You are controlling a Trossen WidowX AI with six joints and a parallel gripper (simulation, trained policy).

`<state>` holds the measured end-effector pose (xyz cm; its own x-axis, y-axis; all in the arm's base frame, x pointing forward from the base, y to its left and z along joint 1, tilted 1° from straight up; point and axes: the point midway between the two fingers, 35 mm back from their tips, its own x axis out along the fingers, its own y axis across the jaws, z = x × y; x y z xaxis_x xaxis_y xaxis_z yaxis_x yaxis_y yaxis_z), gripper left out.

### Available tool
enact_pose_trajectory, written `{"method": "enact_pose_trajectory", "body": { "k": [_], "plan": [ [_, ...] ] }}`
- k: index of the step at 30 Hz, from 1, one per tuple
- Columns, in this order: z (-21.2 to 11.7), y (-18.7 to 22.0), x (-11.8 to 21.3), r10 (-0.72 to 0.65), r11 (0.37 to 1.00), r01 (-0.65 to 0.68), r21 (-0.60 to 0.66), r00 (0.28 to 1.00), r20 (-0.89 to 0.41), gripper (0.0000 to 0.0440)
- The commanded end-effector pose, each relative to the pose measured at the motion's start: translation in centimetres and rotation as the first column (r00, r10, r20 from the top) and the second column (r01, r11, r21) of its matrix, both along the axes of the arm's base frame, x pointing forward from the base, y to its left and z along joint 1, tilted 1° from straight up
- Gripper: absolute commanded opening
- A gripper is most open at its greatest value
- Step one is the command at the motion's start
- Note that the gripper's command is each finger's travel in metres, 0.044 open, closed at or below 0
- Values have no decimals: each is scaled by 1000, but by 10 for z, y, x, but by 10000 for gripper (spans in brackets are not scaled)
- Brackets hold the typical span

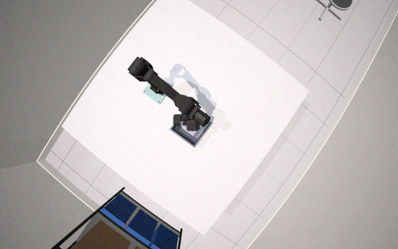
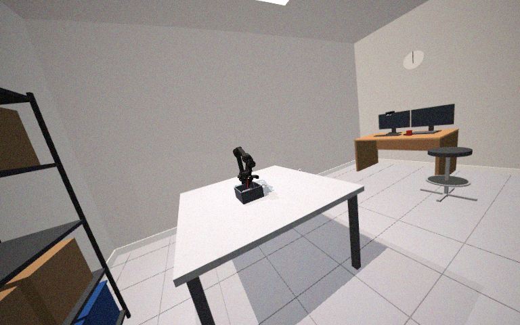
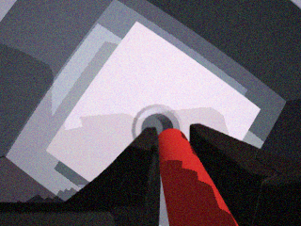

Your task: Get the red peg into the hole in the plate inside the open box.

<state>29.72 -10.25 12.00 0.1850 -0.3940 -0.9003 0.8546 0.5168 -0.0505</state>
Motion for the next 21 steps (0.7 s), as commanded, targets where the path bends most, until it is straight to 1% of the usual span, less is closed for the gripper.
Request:
{"method": "enact_pose_trajectory", "body": {
  "k": [1, 7, 9, 14, 15, 21],
  "plan": [
    [-14, -6, 4, 45, 999, -45, 24, 999, -29, 0],
    [-30, -8, 6, 114, 992, -110, 60, 992, -58, 5],
    [-35, -8, 6, 134, 989, -129, 74, 988, -71, 32],
    [-44, -10, 7, 163, 983, -153, 102, 983, -90, 152],
    [-45, -11, 7, 162, 982, -152, 110, 982, -93, 168],
    [-36, -16, 20, 212, 973, -202, 116, 974, -85, 185]
  ]
}}
